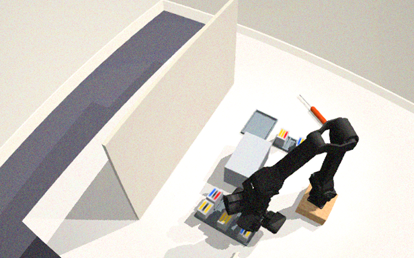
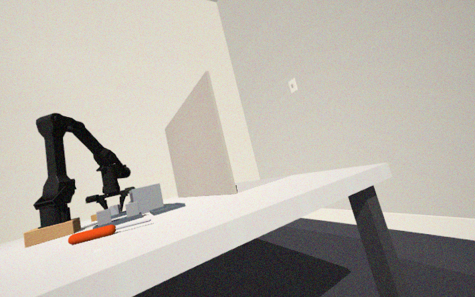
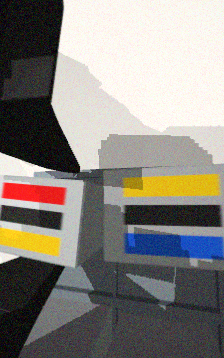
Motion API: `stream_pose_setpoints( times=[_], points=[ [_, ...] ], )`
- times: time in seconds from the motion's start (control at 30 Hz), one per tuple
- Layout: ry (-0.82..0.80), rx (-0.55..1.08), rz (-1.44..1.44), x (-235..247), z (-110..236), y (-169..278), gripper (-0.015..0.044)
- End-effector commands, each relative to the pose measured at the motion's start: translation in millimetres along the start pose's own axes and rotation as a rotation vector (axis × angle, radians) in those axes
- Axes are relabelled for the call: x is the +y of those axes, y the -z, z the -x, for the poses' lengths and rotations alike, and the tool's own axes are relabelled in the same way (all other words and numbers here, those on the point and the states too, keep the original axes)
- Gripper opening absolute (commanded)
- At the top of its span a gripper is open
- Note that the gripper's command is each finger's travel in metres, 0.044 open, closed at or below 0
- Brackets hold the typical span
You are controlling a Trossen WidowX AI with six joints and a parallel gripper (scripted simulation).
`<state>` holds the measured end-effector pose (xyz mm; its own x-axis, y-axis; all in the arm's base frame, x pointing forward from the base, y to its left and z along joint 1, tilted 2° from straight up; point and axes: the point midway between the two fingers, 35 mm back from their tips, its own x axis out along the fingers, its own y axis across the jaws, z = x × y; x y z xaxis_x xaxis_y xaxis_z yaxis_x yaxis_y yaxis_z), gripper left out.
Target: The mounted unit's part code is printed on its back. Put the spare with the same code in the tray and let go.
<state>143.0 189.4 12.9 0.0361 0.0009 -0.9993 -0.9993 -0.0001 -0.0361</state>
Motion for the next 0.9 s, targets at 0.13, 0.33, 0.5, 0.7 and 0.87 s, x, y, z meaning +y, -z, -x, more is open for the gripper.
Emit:
stream_pose_setpoints(
  times=[0.13,0.33,0.5,0.7,0.87],
  points=[
    [0.0,-0.001,0.0,0.0,0.2,-0.1,0.0135],
    [0.0,-0.001,0.0,0.0,0.2,-0.1,0.0037],
    [0.0,-0.001,0.0,0.0,0.2,-0.1,0.0],
    [0.0,-0.001,0.0,-0.4,3.9,-0.7,0.0],
    [0.0,-0.001,0.002,-2.1,32.7,-2.9,0.0]
  ],
)
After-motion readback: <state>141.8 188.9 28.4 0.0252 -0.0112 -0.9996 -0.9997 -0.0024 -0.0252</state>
